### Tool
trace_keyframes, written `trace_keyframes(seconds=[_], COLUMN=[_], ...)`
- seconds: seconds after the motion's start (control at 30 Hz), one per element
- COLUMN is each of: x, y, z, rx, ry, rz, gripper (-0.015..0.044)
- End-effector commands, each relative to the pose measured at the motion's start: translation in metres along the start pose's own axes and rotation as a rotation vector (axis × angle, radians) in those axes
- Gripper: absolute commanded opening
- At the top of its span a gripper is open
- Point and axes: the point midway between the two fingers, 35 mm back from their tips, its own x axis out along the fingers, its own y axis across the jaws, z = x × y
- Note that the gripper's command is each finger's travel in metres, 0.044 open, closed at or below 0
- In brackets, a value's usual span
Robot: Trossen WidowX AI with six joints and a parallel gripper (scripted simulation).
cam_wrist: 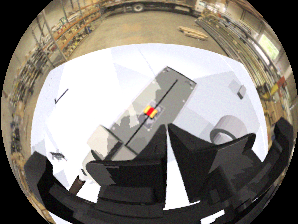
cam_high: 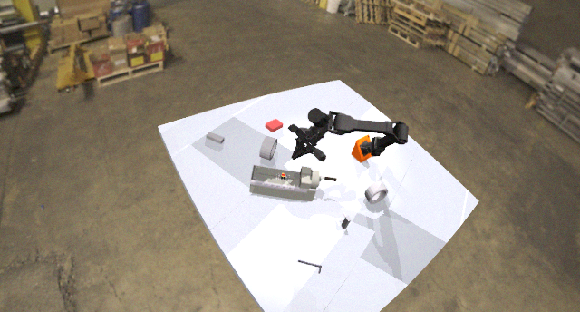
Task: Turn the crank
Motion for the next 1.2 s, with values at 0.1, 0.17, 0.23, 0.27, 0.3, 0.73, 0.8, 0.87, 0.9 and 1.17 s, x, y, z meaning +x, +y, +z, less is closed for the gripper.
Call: trace_keyframes(seconds=[0.1, 0.17, 0.23, 0.27, 0.3, 0.73, 0.8, 0.87, 0.9, 1.17], x=[0.0, 0.0, 0.0, 0.0, 0.0, 0.0, 0.0, 0.0, 0.0, 0.0], y=[0.0, 0.0, 0.0, 0.0, 0.0, 0.0, 0.0, 0.0, 0.0, 0.0], z=[0.0, 0.0, 0.0, 0.0, 0.0, 0.0, 0.0, 0.0, 0.0, 0.0], rx=[0.0, 0.0, 0.0, 0.0, 0.0, 0.0, 0.0, 0.0, 0.0, 0.0], ry=[0.0, 0.0, 0.0, 0.0, 0.0, 0.0, 0.0, 0.0, 0.0, 0.0], rz=[0.0, 0.0, 0.0, 0.0, 0.0, 0.0, 0.0, 0.0, 0.0, 0.0], gripper=[0.0157, 0.021, 0.0262, 0.0289, 0.0315, 0.0256, 0.0204, 0.0151, 0.0125, 0.0])
